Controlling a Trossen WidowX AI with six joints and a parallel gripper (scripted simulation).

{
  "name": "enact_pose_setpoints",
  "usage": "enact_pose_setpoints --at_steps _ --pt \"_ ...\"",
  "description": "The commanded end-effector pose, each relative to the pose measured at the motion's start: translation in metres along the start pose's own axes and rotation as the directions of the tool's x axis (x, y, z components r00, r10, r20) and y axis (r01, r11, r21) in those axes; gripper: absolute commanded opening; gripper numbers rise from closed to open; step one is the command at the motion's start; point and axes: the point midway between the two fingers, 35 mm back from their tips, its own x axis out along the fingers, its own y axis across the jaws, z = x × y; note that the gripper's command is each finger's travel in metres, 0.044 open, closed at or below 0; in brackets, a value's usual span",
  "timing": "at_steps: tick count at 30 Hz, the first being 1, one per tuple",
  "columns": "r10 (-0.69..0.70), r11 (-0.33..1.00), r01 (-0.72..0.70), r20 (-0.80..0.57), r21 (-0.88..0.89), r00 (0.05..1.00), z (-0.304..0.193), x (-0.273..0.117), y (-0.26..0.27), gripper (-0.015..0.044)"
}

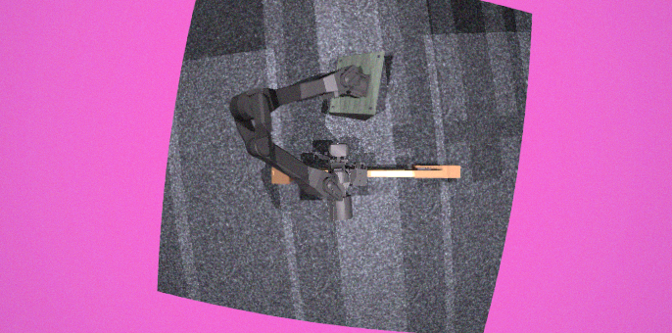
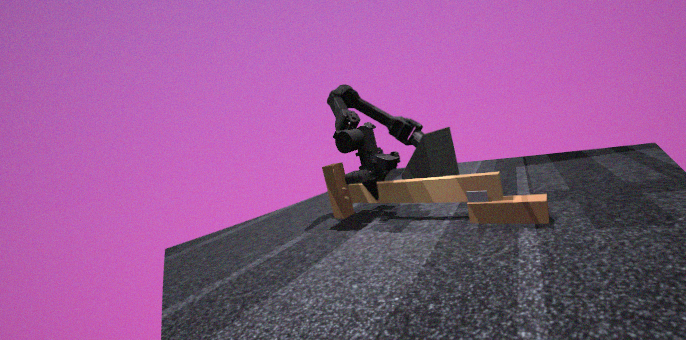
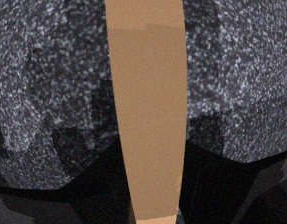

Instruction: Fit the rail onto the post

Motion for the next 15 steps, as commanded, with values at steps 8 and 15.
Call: enact_pose_setpoints --at_steps 8,15 --pt "-0.010 1.000 0.010 -0.001 0.001 1.000 -0.0056 -0.0029 -0.0015 0.0000" --pt "-0.010 1.000 0.010 -0.001 0.001 1.000 -0.0077 -0.0033 -0.0016 0.0000"
